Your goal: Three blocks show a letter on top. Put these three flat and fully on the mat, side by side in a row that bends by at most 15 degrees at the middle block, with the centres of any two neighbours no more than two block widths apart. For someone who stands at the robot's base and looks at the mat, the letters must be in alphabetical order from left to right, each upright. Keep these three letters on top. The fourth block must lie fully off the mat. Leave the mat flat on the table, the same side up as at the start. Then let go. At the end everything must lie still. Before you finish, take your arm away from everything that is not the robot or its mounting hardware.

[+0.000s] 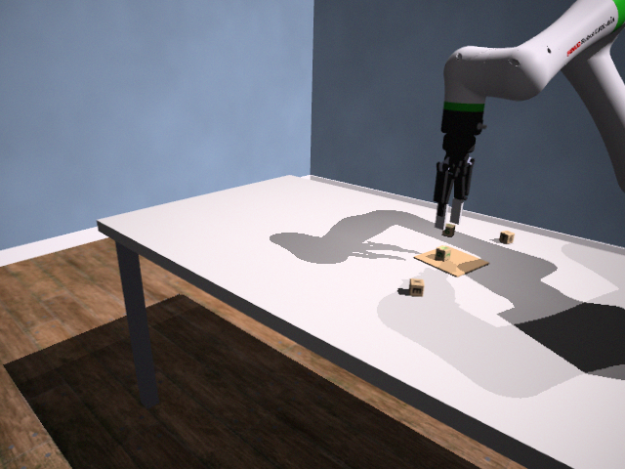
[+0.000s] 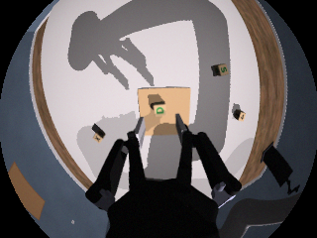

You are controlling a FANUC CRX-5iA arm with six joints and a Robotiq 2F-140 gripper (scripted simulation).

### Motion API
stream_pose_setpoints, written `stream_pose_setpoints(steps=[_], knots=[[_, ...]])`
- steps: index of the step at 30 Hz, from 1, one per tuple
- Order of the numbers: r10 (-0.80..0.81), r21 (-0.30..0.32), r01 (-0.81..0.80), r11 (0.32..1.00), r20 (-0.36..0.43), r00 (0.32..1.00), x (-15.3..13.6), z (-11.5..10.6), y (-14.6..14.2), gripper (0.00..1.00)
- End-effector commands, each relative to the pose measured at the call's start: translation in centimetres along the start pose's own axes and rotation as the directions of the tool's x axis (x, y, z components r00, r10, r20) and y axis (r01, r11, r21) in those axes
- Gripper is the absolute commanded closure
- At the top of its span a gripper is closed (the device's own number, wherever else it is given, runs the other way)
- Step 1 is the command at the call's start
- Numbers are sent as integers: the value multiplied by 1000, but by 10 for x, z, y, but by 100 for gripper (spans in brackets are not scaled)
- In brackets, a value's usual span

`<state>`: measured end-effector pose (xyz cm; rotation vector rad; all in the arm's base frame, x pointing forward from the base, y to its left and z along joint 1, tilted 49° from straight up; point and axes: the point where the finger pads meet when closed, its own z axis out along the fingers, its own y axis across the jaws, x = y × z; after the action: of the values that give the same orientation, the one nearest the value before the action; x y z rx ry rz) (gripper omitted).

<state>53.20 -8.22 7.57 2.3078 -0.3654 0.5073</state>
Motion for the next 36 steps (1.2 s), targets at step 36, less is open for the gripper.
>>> stream_pose_setpoints(steps=[36], knots=[[0, 0, 0, 1000, 0, 1000, 0, 3, 0, 60]])
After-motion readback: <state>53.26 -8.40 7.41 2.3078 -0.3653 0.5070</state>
